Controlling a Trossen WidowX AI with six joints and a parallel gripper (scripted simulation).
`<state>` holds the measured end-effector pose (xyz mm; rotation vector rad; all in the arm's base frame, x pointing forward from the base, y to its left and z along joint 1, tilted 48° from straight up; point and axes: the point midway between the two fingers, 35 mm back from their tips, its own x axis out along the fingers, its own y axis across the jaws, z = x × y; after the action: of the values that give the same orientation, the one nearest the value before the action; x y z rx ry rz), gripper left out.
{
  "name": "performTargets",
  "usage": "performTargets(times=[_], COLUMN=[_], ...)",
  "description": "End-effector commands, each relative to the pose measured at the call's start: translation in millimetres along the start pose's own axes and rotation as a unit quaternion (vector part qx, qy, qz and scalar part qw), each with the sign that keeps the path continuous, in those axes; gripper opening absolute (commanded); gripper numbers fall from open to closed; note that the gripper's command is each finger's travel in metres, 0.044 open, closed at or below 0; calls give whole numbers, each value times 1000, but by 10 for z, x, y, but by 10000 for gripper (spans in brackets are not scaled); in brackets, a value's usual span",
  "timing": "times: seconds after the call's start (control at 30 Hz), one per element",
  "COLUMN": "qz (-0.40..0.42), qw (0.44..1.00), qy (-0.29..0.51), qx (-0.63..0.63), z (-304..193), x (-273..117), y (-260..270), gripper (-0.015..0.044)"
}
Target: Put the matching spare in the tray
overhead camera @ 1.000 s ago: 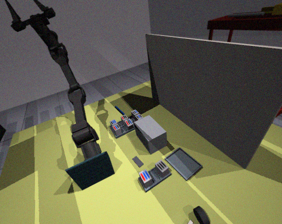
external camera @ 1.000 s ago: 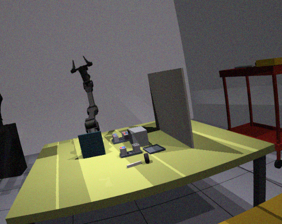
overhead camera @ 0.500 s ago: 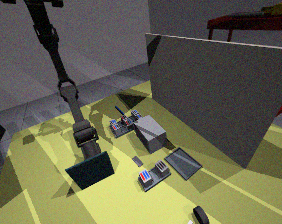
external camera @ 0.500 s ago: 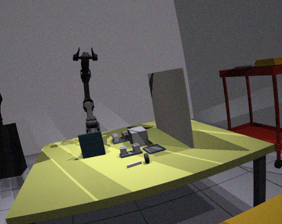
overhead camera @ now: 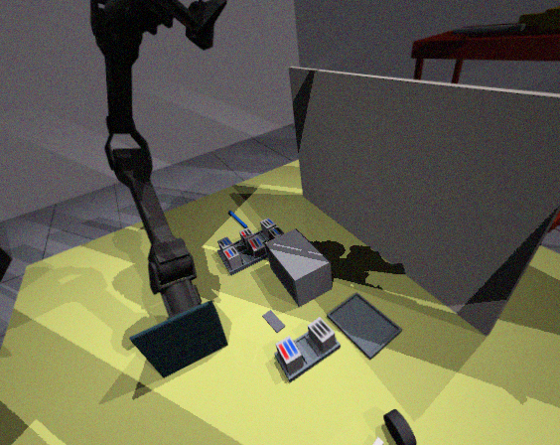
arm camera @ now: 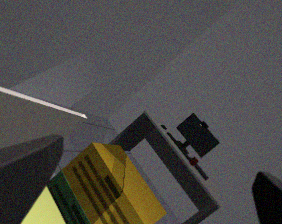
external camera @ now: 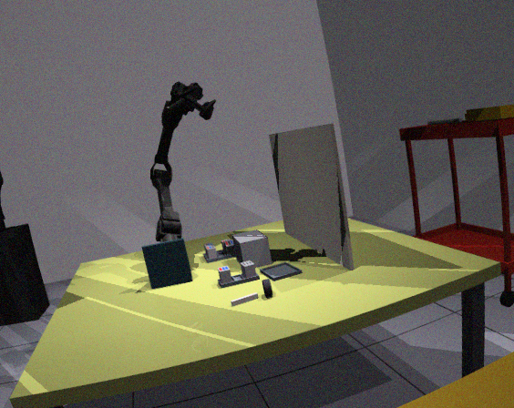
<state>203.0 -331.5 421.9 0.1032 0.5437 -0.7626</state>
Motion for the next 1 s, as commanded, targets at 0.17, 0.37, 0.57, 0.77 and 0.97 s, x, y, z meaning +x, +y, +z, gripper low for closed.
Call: performTargets(times=[0.17,0.37,0.57,0.77,0.97], qz=[210,338,451,548,556], qw=[963,899,809,694,681], qy=[159,258,353,451,461], qx=[-59,-105,-129,-123,-122], z=[-724,-1300,-1900,-2495,-2553], x=[856,1127,1127,913,883], y=[1056,1874,2600,3230,3288], gripper=[440,440,440,440,440])
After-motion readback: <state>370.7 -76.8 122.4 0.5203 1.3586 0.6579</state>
